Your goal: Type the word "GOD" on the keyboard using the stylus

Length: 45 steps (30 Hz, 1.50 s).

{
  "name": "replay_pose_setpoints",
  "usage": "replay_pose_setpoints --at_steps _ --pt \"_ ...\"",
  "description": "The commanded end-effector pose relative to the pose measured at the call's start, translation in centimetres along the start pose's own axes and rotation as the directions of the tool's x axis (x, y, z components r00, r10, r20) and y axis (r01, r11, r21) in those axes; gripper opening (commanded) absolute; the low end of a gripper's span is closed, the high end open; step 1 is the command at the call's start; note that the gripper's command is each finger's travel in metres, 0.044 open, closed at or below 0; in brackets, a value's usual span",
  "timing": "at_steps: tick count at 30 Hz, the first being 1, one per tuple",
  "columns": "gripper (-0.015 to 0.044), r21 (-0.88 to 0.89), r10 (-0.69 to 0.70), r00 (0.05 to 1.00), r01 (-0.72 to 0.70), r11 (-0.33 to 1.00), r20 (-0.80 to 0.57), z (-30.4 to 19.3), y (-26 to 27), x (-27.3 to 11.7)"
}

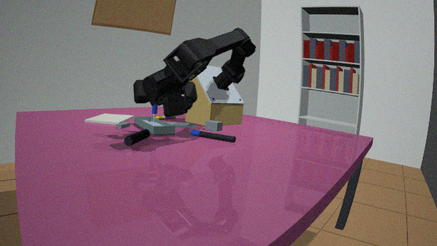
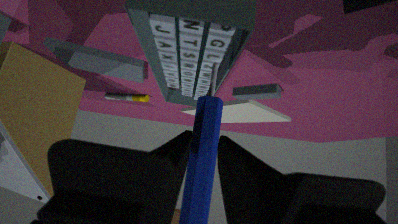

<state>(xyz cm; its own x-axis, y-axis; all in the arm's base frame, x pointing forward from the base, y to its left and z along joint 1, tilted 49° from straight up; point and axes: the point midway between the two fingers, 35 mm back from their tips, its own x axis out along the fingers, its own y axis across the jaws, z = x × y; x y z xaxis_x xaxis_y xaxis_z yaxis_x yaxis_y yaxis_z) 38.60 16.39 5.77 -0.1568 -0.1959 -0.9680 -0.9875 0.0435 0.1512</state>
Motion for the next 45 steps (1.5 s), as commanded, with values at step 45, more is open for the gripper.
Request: replay_pose_setpoints --at_steps 45 --pt "0.0081 0.003 0.004 1.0 -0.004 1.0 0.004 1.6 -0.1 0.9"
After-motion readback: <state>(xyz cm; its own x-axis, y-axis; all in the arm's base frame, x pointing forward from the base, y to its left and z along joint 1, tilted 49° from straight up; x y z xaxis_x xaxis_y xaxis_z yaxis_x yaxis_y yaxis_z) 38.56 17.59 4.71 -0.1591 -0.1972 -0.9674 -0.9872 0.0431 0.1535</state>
